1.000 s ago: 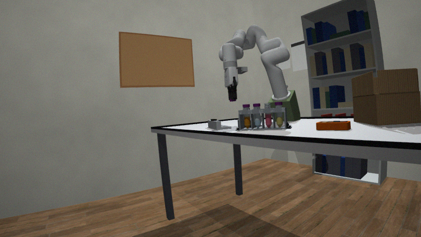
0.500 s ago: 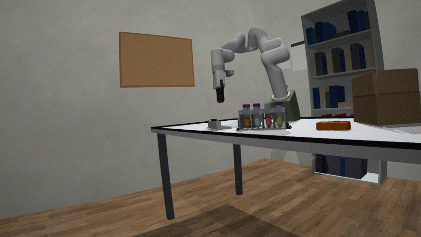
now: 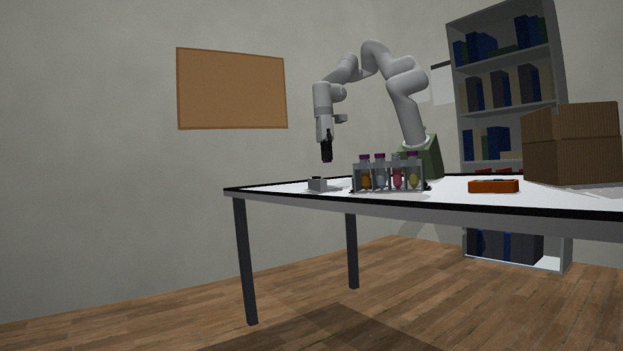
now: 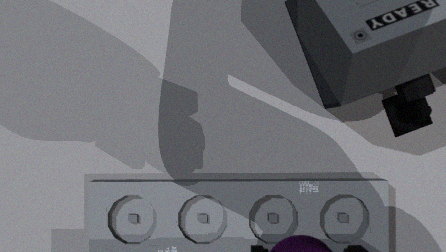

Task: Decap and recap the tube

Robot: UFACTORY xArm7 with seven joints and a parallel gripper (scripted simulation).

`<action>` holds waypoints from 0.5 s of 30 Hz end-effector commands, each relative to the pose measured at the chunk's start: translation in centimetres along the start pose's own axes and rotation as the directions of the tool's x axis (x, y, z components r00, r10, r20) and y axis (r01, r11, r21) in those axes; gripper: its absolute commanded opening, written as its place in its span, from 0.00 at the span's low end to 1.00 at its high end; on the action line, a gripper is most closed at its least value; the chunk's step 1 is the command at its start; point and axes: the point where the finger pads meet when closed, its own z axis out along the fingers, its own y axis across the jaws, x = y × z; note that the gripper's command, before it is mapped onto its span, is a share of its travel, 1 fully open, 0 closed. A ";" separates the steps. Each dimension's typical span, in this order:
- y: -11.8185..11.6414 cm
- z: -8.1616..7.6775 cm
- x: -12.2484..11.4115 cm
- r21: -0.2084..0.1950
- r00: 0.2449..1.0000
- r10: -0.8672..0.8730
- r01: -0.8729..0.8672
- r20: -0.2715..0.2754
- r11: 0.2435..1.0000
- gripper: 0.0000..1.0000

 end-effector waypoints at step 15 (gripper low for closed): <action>0.0 7.9 -0.4 0.001 1.000 0.000 0.000 0.004 1.000 0.00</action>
